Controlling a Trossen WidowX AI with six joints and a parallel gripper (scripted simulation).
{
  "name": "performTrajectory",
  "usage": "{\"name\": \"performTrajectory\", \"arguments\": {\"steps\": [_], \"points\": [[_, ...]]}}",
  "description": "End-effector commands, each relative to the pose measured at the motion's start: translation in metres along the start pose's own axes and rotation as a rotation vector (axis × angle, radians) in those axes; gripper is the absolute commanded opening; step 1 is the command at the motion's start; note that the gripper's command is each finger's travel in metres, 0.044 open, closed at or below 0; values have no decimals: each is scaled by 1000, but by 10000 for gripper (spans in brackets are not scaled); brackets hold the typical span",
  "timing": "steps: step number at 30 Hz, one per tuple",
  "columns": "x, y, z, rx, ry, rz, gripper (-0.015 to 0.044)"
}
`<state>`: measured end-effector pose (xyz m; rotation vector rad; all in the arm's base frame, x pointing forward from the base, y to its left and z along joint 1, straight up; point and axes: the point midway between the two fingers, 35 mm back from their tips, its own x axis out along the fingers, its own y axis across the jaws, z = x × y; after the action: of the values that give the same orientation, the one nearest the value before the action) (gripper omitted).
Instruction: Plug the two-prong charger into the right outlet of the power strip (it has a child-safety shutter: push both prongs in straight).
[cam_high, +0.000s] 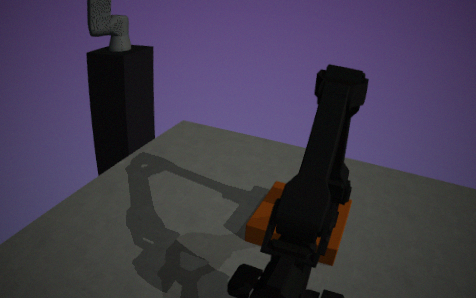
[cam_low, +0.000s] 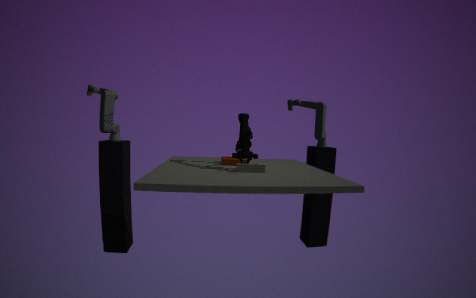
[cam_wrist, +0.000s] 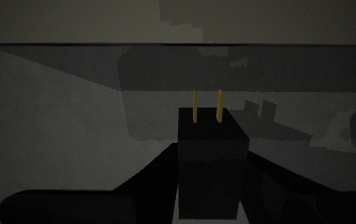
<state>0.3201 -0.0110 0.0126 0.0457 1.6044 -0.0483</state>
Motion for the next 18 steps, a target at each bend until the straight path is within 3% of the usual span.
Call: {"name": "performTrajectory", "arguments": {"steps": [1, 18], "points": [[0, 2, 5, 10, 2, 5, 0], [1, 5, 11, 18, 2, 5, 0]]}}
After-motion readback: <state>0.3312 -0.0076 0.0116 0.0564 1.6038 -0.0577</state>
